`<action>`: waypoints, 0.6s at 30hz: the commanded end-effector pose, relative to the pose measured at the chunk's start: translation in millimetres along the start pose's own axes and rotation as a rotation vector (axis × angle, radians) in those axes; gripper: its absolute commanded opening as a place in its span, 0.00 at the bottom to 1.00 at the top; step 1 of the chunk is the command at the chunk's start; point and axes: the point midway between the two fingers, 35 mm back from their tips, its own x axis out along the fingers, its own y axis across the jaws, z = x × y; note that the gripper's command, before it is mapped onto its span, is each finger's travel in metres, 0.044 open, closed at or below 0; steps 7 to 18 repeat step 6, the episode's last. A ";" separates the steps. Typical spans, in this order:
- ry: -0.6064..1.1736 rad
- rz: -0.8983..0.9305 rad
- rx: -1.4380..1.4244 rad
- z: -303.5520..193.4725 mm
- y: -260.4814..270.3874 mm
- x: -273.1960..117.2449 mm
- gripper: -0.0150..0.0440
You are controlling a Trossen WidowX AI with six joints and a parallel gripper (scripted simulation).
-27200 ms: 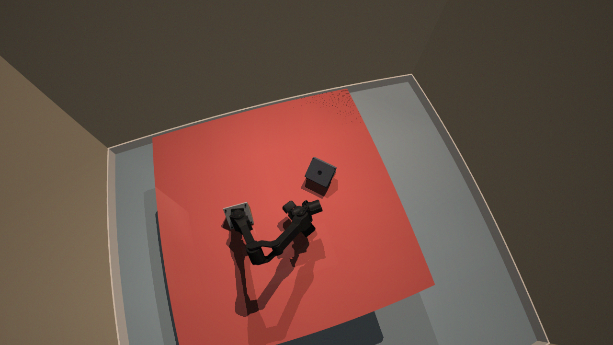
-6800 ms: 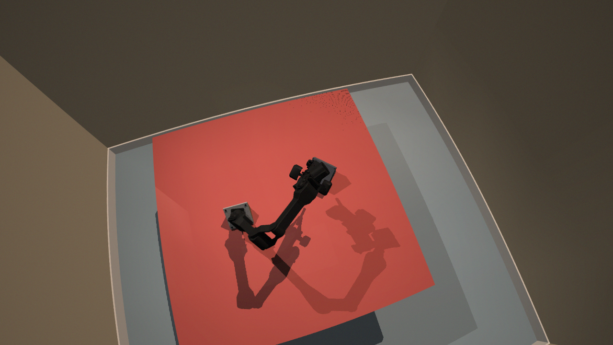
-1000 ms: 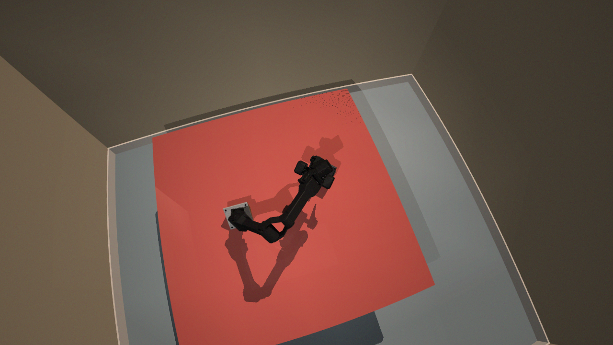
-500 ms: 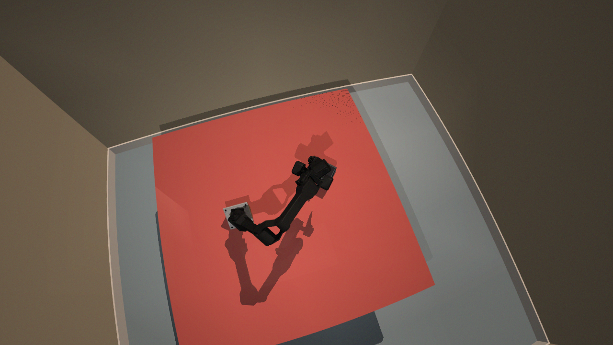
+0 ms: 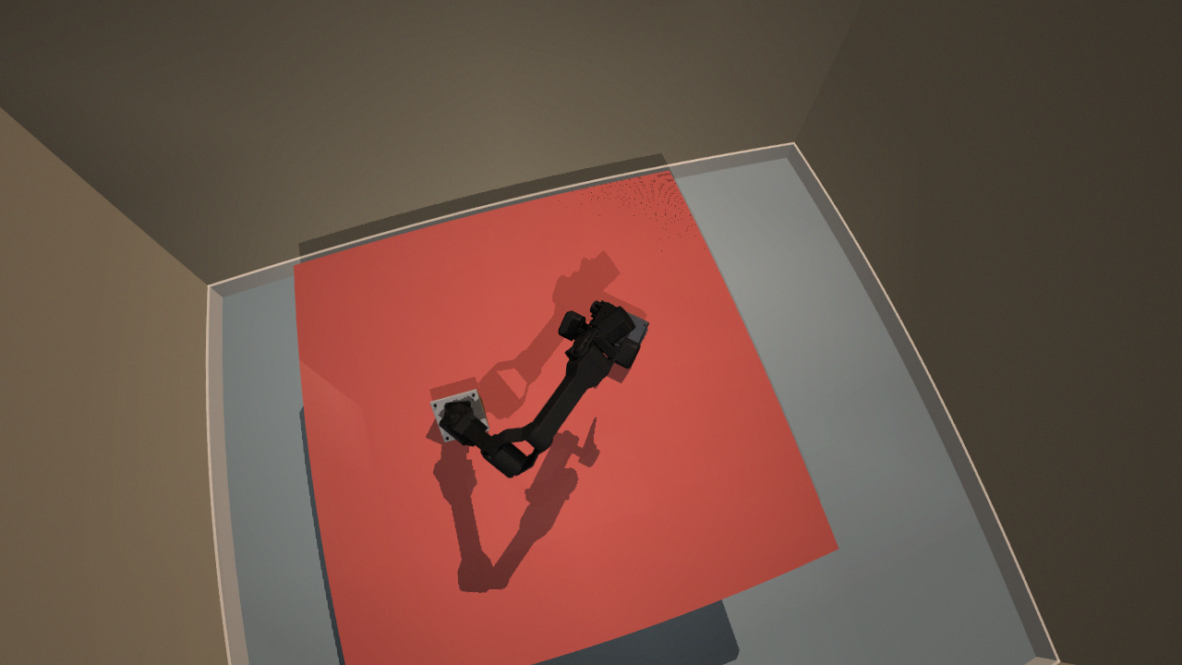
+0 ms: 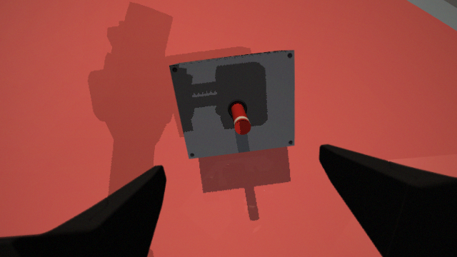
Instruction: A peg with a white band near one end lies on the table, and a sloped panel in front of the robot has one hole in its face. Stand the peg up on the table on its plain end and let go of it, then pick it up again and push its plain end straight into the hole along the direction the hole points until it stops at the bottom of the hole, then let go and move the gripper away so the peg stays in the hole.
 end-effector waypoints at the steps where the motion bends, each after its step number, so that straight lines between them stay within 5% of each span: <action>1: -0.002 -0.007 0.006 0.1 -1.5 -3.5 1.00; 18: -0.002 -0.007 0.006 0.1 -1.5 -3.5 1.00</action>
